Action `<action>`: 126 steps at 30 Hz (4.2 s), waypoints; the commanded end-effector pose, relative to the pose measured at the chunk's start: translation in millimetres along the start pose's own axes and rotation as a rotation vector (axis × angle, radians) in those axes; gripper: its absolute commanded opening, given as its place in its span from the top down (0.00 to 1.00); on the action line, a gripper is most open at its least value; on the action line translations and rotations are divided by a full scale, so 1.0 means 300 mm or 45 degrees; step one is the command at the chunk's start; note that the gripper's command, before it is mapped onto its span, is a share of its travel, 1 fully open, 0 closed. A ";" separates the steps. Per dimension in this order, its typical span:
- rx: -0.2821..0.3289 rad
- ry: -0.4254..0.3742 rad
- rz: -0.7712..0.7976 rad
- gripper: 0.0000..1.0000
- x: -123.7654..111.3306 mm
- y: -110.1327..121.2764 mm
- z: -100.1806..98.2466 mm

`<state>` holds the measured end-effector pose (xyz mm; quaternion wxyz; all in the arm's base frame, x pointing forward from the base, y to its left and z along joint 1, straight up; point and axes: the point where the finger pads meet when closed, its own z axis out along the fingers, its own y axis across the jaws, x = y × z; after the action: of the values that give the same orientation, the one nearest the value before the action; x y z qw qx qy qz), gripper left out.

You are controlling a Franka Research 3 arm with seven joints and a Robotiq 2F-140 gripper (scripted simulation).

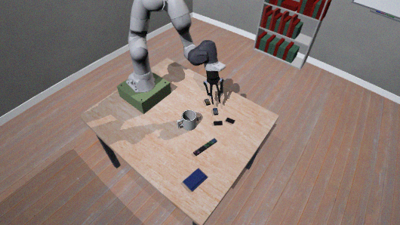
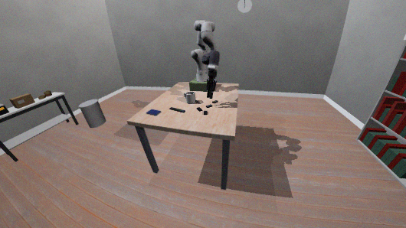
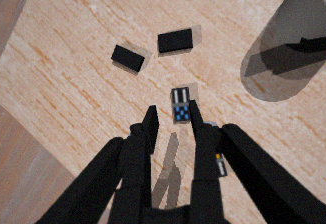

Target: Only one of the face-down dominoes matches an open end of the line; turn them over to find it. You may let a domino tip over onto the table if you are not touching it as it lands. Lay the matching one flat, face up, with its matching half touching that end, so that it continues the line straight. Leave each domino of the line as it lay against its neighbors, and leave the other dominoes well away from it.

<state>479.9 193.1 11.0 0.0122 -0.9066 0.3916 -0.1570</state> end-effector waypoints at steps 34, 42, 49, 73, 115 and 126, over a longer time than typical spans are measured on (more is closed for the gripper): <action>-0.148 -0.374 -0.254 0.66 0.026 -0.008 0.009; -0.148 -0.374 -0.254 0.66 0.026 -0.008 0.009; -0.160 -0.362 -0.147 0.66 0.028 -0.009 0.010; -0.282 -0.340 0.935 0.66 0.037 0.000 0.039; -0.420 -0.288 2.625 0.66 0.043 0.001 0.052; -0.444 -0.225 3.002 0.66 0.043 0.001 0.052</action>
<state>491.5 184.3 0.4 0.0689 -0.1087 0.9875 0.0913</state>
